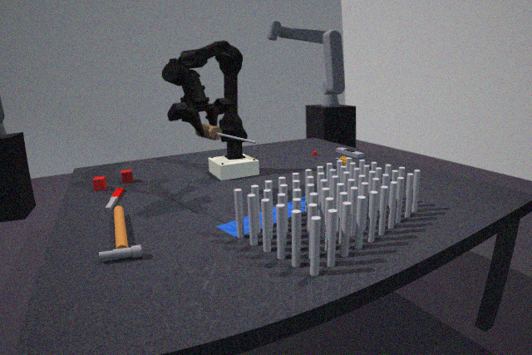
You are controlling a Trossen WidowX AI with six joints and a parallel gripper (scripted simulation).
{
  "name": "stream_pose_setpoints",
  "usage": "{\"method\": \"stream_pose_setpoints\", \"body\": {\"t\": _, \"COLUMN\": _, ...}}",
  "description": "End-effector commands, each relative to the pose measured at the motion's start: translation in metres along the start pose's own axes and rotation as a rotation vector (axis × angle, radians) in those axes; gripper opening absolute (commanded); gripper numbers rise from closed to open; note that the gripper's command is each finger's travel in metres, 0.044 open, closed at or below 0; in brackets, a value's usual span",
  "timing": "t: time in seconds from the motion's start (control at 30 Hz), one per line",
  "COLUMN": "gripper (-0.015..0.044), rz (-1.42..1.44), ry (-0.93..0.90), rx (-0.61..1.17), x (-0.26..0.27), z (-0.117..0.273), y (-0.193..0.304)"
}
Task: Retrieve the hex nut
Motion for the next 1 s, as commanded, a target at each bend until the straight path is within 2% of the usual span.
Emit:
{"method": "stream_pose_setpoints", "body": {"t": 0.0, "gripper": 0.0, "rz": 0.008, "ry": -0.001, "rx": 0.014, "x": -0.024, "z": -0.005, "y": 0.005}}
{"method": "stream_pose_setpoints", "body": {"t": 0.2, "gripper": 0.0, "rz": 0.016, "ry": 0.013, "rx": 0.029, "x": -0.054, "z": -0.014, "y": 0.009}}
{"method": "stream_pose_setpoints", "body": {"t": 0.4, "gripper": 0.0, "rz": 0.017, "ry": 0.015, "rx": 0.031, "x": -0.056, "z": -0.021, "y": 0.007}}
{"method": "stream_pose_setpoints", "body": {"t": 0.97, "gripper": 0.0, "rz": 0.017, "ry": 0.013, "rx": 0.033, "x": -0.04, "z": -0.111, "y": -0.039}}
Point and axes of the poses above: the point midway between the two fingers, 35 mm back from their tips, its own z axis back along the fingers, its own x axis across the jaws, y = z × x, the point moved 7 cm from there along z, back along the fingers, and after that the axes turned 8 degrees about -z, right-handed, at the moved point
